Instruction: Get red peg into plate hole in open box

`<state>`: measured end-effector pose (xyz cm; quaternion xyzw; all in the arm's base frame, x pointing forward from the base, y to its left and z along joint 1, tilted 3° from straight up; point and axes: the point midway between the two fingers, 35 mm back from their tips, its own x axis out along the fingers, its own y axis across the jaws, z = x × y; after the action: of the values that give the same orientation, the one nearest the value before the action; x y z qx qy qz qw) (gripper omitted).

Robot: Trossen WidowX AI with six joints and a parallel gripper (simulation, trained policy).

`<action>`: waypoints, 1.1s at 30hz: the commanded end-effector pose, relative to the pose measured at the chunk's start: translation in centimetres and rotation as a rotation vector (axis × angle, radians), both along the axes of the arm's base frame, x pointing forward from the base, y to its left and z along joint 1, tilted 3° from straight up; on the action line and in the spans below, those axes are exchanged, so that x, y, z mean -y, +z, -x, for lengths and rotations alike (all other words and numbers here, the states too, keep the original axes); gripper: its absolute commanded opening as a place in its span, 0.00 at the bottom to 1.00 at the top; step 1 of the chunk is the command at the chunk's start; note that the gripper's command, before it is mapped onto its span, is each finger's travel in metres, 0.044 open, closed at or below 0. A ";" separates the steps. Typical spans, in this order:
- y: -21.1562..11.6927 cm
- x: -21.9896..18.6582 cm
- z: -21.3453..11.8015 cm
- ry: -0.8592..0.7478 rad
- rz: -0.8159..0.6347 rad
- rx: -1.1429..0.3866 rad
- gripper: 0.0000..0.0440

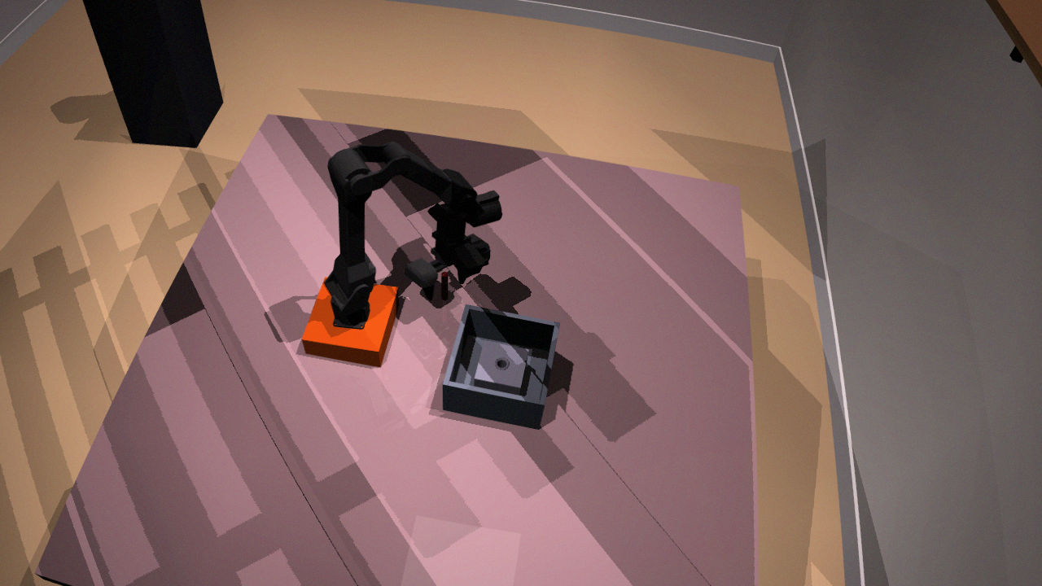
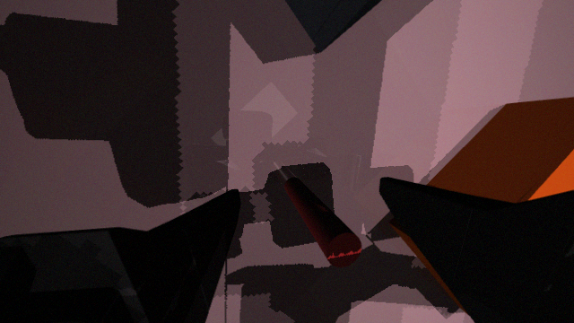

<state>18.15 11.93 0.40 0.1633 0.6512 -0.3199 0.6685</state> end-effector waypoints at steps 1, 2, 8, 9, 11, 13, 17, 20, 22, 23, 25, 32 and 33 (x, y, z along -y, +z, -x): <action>-1.0 0.2 0.1 -0.004 0.006 0.003 0.85; -1.3 0.3 0.2 -0.005 0.007 0.000 0.79; -2.4 0.6 0.6 -0.017 0.018 -0.027 0.43; -2.5 0.6 0.7 -0.020 0.021 -0.032 0.37; -2.5 0.7 0.8 -0.026 0.027 -0.043 0.26; -2.6 0.9 1.0 -0.030 0.037 -0.056 0.14; -2.1 1.2 0.5 -0.024 0.061 -0.050 0.02; -1.0 1.5 -0.2 -0.018 0.076 -0.027 0.00; -0.2 1.7 -0.6 -0.015 0.086 -0.014 0.00; 0.2 1.8 -0.8 -0.014 0.090 -0.007 0.00; 1.1 2.0 -1.2 -0.014 0.098 0.007 0.00; 4.5 2.9 -2.8 -0.027 0.121 0.060 0.00; 5.0 3.0 -3.1 -0.032 0.123 0.068 0.00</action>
<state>20.54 9.23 4.20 0.1413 0.6139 -0.3639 0.6861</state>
